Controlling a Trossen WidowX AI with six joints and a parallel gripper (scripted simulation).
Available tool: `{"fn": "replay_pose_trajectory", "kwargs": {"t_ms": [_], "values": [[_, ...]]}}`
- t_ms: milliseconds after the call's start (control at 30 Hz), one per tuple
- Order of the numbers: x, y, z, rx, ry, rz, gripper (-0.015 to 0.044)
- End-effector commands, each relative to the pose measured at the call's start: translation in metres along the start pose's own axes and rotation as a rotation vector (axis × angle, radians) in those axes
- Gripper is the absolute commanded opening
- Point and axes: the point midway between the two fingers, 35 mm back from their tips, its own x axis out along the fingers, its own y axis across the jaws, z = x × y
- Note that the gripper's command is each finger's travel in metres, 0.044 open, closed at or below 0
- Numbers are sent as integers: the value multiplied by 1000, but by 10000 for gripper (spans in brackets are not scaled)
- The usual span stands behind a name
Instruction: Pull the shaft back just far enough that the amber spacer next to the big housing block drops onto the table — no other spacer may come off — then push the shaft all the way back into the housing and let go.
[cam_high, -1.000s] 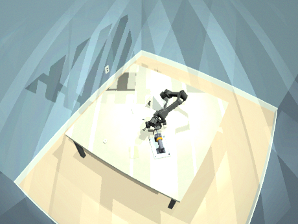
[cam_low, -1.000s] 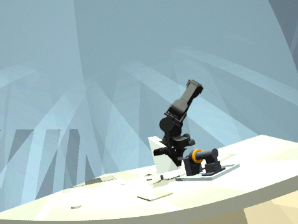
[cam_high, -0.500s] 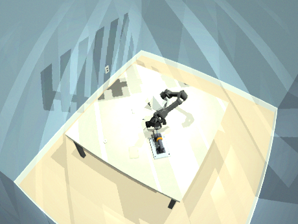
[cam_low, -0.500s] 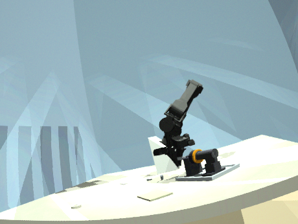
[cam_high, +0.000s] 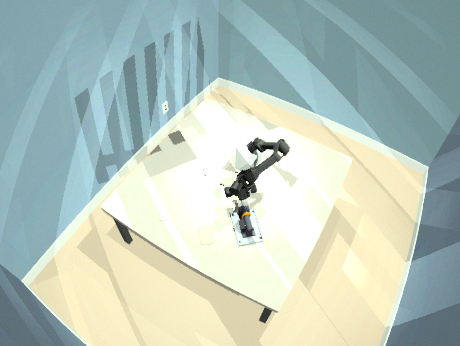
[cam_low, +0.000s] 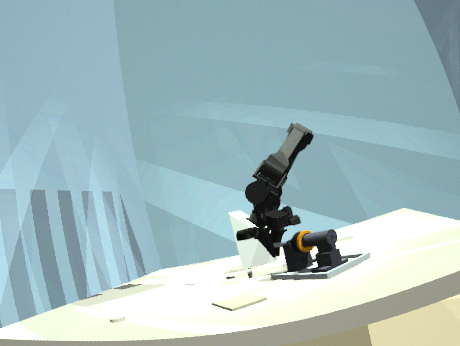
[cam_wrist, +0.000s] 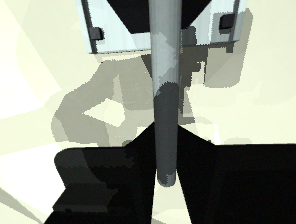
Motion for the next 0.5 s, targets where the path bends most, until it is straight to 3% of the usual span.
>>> {"fn": "replay_pose_trajectory", "kwargs": {"t_ms": [0, 467], "values": [[0, 0, -2, -2, 3, 0, 0], [0, 0, -4, -1, 3, 0, 0]]}}
